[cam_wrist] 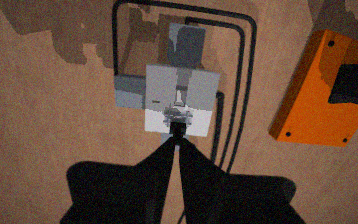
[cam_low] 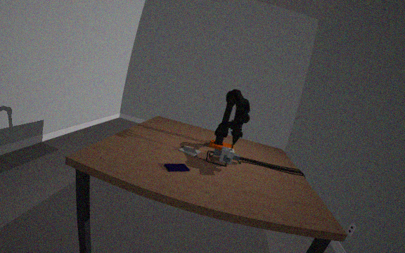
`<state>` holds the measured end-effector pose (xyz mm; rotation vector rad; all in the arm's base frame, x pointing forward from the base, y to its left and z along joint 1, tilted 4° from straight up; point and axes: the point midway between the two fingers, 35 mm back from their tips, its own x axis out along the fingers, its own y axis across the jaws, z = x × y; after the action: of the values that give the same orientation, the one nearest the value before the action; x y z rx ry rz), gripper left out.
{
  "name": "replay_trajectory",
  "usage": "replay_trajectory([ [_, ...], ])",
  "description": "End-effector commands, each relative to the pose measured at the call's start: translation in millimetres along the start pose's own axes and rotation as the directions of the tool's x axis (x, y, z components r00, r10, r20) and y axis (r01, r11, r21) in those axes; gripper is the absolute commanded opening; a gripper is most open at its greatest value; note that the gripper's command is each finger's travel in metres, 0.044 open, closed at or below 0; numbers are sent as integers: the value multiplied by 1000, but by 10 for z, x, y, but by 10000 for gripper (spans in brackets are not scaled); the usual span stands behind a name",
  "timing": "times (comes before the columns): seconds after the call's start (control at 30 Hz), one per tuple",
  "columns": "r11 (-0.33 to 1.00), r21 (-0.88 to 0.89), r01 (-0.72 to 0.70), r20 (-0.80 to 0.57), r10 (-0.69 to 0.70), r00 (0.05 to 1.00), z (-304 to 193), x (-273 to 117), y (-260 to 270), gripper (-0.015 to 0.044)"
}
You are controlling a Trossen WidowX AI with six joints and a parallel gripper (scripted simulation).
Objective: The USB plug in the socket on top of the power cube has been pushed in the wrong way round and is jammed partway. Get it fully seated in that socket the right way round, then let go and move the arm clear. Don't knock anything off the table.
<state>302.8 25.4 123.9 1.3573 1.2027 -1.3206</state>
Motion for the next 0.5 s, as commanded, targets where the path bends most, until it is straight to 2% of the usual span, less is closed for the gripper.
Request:
replay_trajectory([
  [0.0, 1000, -4, -1, -3, 1, 1000, -2, 6, -2, 0],
  [0.47, 1000, -4, -1, -3, 1, 1000, -1, 22, -2, 0],
])
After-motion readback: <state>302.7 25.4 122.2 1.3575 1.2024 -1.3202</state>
